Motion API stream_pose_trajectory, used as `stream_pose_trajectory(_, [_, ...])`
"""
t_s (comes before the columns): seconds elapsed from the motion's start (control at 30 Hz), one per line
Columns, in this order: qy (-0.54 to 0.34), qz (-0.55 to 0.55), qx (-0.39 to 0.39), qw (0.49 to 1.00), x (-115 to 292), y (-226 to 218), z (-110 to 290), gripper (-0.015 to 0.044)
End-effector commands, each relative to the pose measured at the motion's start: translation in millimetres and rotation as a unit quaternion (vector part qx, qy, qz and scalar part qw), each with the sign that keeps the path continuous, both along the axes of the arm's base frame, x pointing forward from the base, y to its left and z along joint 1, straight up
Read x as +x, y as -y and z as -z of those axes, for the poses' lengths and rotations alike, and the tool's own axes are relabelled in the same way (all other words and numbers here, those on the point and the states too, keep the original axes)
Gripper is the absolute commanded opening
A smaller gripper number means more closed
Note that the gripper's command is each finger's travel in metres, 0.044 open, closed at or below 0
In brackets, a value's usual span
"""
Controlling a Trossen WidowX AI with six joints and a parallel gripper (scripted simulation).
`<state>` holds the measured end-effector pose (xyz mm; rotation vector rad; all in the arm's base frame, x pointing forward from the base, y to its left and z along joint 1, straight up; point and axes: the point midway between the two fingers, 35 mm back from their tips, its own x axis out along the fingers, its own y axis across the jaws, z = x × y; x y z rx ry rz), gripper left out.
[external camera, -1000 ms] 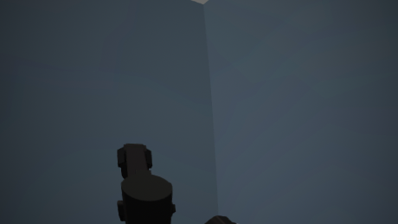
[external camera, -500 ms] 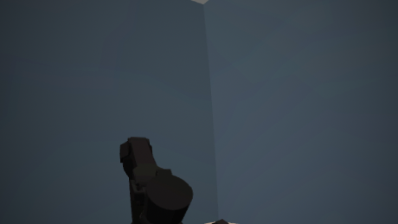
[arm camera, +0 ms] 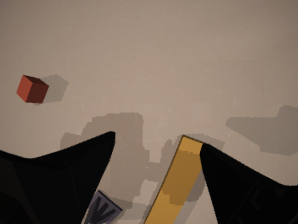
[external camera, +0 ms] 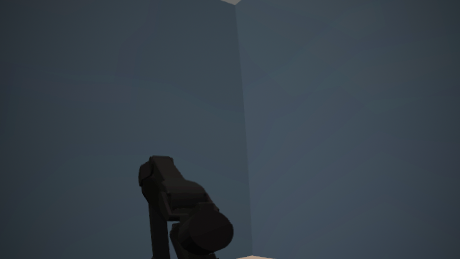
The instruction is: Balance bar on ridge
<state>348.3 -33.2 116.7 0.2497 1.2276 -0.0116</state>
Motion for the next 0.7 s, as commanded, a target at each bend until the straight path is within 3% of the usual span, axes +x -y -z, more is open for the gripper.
stream_pose_trajectory(0.0, [-0.057,0.033,-0.010,0.998,-30.9,-3.3,2.1,0.0315])
stream_pose_trajectory(0.3, [-0.164,0.092,-0.047,0.981,-94.4,-5.0,-0.5,0.0315])
stream_pose_trajectory(0.67, [-0.166,0.093,-0.047,0.981,-94.1,-4.8,21.1,0.0315])
